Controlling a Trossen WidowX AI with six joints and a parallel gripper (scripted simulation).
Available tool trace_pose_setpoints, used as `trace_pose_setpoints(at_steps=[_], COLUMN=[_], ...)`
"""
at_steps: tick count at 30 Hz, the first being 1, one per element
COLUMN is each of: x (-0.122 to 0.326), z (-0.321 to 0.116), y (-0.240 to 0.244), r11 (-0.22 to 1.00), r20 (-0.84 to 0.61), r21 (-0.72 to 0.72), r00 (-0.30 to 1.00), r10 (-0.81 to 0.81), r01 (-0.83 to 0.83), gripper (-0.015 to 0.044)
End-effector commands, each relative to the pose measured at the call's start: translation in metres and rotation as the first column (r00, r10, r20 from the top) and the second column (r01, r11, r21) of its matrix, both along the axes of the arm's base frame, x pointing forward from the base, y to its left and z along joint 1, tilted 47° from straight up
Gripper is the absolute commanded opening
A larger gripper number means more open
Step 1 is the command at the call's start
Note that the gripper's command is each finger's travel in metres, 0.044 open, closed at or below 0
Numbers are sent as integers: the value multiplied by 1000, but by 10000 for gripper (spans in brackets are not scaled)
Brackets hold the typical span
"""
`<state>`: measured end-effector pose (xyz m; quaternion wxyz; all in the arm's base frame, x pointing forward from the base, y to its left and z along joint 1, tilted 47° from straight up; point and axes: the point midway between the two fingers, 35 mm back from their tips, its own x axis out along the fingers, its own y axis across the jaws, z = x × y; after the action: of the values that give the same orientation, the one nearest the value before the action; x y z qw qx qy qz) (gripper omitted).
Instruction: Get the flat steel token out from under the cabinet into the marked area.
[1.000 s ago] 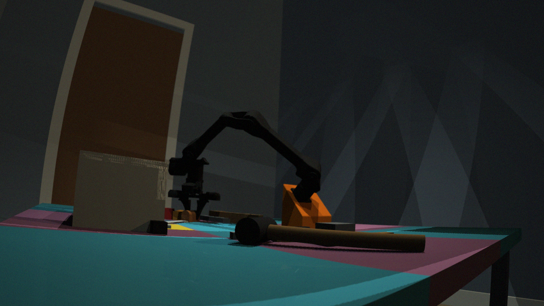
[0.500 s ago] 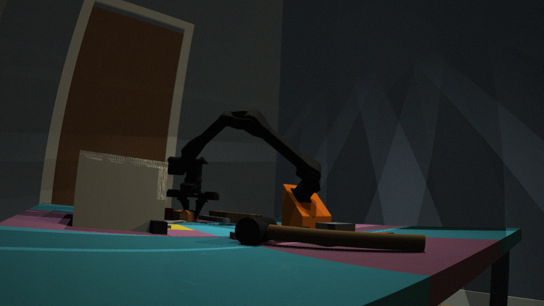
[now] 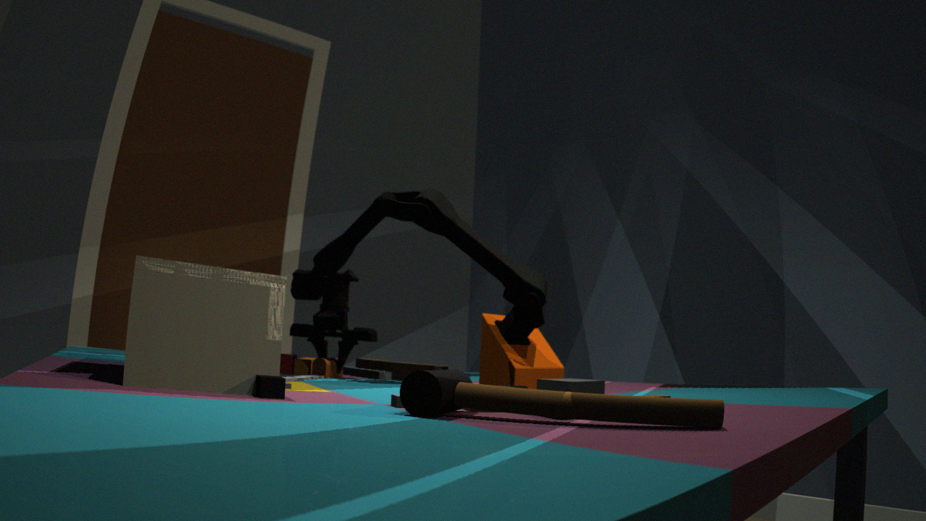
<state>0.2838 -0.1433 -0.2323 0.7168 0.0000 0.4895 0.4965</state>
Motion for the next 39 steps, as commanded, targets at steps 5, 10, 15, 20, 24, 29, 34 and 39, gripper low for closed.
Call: trace_pose_setpoints(at_steps=[5, 10, 15, 20, 24, 29, 34, 39], x=[-12, -19, -19, -19, -19, -19, -20, -21], z=[-8, -13, -13, -13, -13, -12, -12, -14], y=[-11, -16, -13, -13, -13, -13, -13, -12], r11=[1000, 1000, 1000, 1000, 1000, 1000, 1000, 1000], r20=[4, 3, -4, -4, -3, 0, -1, -1], r21=[-4, -4, -1, -1, -2, -4, -4, -4], r00=[1000, 1000, 1000, 1000, 1000, 1000, 1000, 1000], r10=[-4, -5, -3, -3, -4, -7, -8, -8], r01=[4, 5, 3, 3, 4, 7, 8, 8], gripper=[0, 0, 105, 200, 226, 270, 270, 270])
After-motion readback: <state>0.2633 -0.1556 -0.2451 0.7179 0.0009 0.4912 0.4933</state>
